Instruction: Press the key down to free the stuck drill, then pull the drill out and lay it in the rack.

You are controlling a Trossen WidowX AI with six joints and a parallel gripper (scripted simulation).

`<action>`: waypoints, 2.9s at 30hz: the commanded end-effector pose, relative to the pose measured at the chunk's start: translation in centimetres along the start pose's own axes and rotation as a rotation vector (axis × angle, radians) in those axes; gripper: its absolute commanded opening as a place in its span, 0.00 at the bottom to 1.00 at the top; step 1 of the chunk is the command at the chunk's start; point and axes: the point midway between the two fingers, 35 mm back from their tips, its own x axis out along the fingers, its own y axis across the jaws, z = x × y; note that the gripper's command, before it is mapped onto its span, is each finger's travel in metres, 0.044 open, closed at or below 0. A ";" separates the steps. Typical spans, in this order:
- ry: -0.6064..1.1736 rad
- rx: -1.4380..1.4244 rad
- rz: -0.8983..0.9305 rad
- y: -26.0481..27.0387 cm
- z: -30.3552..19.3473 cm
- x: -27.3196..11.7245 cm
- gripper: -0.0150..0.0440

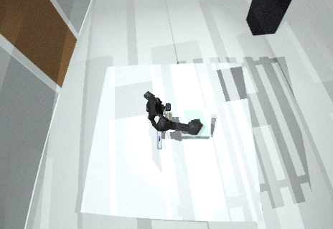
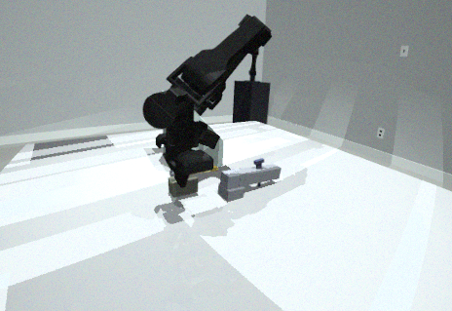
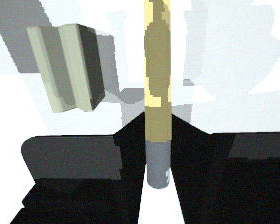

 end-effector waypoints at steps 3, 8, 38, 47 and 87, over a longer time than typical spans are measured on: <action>0.005 -0.005 0.001 0.0 -0.1 -0.4 0.25; 0.005 -0.005 0.001 0.0 -0.1 -0.7 0.25; 0.006 -0.003 0.002 3.0 -1.1 -0.5 0.25; 0.006 -0.003 0.002 4.1 -1.4 -0.4 0.25; 0.006 -0.002 0.004 7.4 -2.0 1.9 0.25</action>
